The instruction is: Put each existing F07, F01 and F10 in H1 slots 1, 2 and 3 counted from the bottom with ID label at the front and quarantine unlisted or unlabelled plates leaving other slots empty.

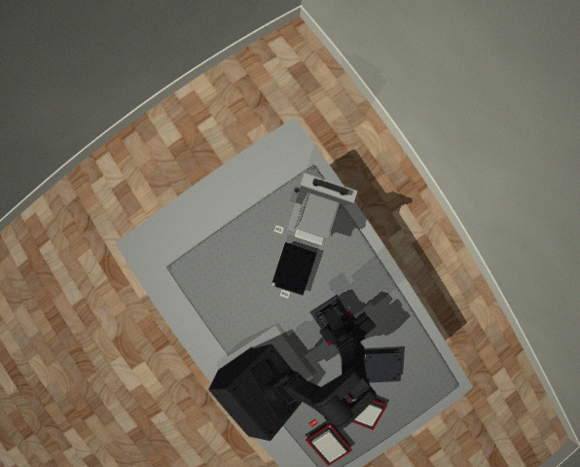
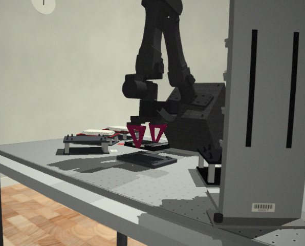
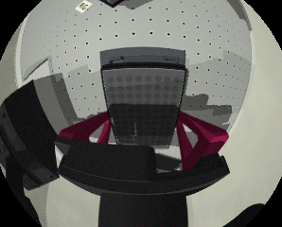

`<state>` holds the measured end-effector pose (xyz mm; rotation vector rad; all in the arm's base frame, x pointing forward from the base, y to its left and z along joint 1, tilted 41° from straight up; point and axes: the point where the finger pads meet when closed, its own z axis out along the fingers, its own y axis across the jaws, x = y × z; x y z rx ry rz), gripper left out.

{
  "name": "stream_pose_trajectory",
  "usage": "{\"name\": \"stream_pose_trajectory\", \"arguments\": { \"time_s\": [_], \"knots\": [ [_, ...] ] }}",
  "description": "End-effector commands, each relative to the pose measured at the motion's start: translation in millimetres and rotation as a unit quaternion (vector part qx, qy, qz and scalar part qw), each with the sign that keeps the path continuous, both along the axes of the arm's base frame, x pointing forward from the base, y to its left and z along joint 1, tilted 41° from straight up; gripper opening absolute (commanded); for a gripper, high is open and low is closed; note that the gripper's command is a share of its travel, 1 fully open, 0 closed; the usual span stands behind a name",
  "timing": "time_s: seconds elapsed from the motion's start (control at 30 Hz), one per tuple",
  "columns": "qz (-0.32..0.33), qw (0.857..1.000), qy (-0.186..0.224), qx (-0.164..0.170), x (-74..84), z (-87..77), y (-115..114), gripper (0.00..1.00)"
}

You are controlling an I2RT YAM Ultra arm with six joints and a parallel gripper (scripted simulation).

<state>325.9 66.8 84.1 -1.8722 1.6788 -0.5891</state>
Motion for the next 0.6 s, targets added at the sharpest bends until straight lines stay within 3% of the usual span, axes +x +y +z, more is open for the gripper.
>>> {"name": "stream_pose_trajectory", "arguments": {
  "time_s": [0.0,0.57],
  "knots": [
    [0.001,1.0,-0.002,0.001,-2.4,4.8,0,0.86],
    [0.001,1.0,-0.002,0.001,-12.1,16.1,-1,0.86]
  ]
}}
